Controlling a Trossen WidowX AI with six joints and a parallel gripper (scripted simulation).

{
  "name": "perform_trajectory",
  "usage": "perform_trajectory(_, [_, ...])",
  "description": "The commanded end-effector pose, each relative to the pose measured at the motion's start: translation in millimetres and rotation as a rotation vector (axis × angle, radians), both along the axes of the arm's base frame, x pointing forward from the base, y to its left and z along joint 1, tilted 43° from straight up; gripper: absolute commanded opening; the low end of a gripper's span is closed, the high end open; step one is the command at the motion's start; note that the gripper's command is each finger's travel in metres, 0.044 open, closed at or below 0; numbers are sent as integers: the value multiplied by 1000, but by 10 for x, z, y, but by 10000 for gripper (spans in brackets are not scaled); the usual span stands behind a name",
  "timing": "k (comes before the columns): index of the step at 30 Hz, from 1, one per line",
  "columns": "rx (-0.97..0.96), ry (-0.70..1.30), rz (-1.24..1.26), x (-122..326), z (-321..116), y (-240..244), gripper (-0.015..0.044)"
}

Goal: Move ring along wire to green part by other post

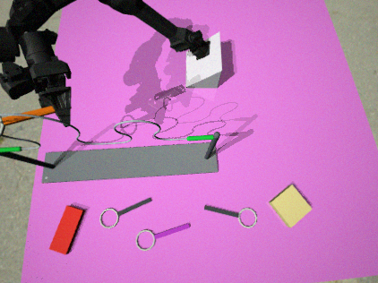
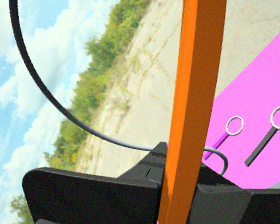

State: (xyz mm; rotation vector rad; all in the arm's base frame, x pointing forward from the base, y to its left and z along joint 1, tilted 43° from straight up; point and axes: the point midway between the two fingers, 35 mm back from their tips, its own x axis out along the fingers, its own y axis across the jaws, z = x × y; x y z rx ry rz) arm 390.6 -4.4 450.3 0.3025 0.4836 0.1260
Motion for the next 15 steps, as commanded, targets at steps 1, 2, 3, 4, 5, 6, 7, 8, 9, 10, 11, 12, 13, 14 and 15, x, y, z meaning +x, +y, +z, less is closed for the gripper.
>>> perform_trajectory(1, [-59, -7, -1, 0, -7, -14, -150])
perform_trajectory(2, [-71, -8, -1, 1, -9, -19, -150])
perform_trajectory(3, [-84, -10, -2, 1, -11, -24, -150])
perform_trajectory(4, [-97, -11, -2, 2, -12, -29, -150])
perform_trajectory(5, [-110, -13, -3, 3, -14, -34, -150])
perform_trajectory(6, [-122, -14, -3, 4, -15, -40, -150])
perform_trajectory(7, [-135, -16, -4, 5, -17, -45, -150])
perform_trajectory(8, [-148, -18, -5, 6, -18, -50, -150])
perform_trajectory(9, [-161, -19, -5, 6, -19, -55, -150])
perform_trajectory(10, [-173, -21, -6, 7, -20, -61, -150])
perform_trajectory(11, [-186, -22, -6, 8, -21, -66, -150])
perform_trajectory(12, [-199, -24, -7, 9, -22, -71, -150])
perform_trajectory(13, [-212, -26, -8, 10, -23, -76, -150])
perform_trajectory(14, [-224, -27, -8, 11, -24, -82, -150])
perform_trajectory(15, [-237, -29, -9, 12, -25, -87, -150])
